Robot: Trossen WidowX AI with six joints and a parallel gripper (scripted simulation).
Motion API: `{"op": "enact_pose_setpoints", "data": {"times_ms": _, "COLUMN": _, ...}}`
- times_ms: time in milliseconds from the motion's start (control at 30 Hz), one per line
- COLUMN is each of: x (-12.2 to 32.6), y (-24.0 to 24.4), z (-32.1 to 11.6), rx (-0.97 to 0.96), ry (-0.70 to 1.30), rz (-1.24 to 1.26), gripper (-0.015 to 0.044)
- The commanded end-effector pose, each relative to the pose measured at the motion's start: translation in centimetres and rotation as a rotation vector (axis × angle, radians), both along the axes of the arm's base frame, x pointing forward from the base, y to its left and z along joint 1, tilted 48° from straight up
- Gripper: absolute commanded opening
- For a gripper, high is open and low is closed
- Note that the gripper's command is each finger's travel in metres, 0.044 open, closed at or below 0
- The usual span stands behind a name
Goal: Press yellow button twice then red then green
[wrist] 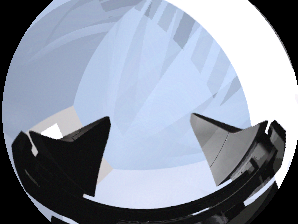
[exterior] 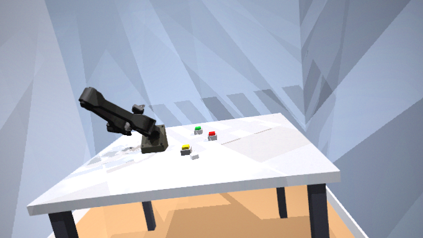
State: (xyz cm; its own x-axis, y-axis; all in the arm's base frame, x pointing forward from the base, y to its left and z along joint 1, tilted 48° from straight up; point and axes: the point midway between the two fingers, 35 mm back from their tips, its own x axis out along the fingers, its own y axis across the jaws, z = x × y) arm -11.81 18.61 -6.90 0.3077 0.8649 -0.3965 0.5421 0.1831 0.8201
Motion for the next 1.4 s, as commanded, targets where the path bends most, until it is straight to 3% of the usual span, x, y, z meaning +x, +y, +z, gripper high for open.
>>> {"op": "enact_pose_setpoints", "data": {"times_ms": 0, "x": 0.1, "y": 0.0, "z": 0.0, "rx": 0.001, "ry": 0.005, "rz": -0.006, "gripper": 0.0400}}
{"op": "enact_pose_setpoints", "data": {"times_ms": 133, "x": 1.4, "y": 1.2, "z": 0.2, "rx": 0.028, "ry": 0.121, "rz": -0.157, "gripper": 0.0400}}
{"op": "enact_pose_setpoints", "data": {"times_ms": 367, "x": 7.0, "y": 4.2, "z": 1.5, "rx": 0.206, "ry": 0.476, "rz": -0.692, "gripper": 0.0400}}
{"op": "enact_pose_setpoints", "data": {"times_ms": 700, "x": 17.3, "y": 4.9, "z": 4.6, "rx": 0.695, "ry": 0.823, "rz": -1.445, "gripper": 0.0400}}
{"op": "enact_pose_setpoints", "data": {"times_ms": 1067, "x": 27.8, "y": -1.2, "z": 9.5, "rx": 1.604, "ry": 0.925, "rz": -2.105, "gripper": 0.0400}}
{"op": "enact_pose_setpoints", "data": {"times_ms": 1233, "x": 30.9, "y": -6.0, "z": 12.1, "rx": 2.158, "ry": 0.804, "rz": -2.263, "gripper": 0.0400}}
{"op": "enact_pose_setpoints", "data": {"times_ms": 1367, "x": 32.2, "y": -10.4, "z": 14.3, "rx": 2.656, "ry": 0.593, "rz": -2.271, "gripper": 0.0400}}
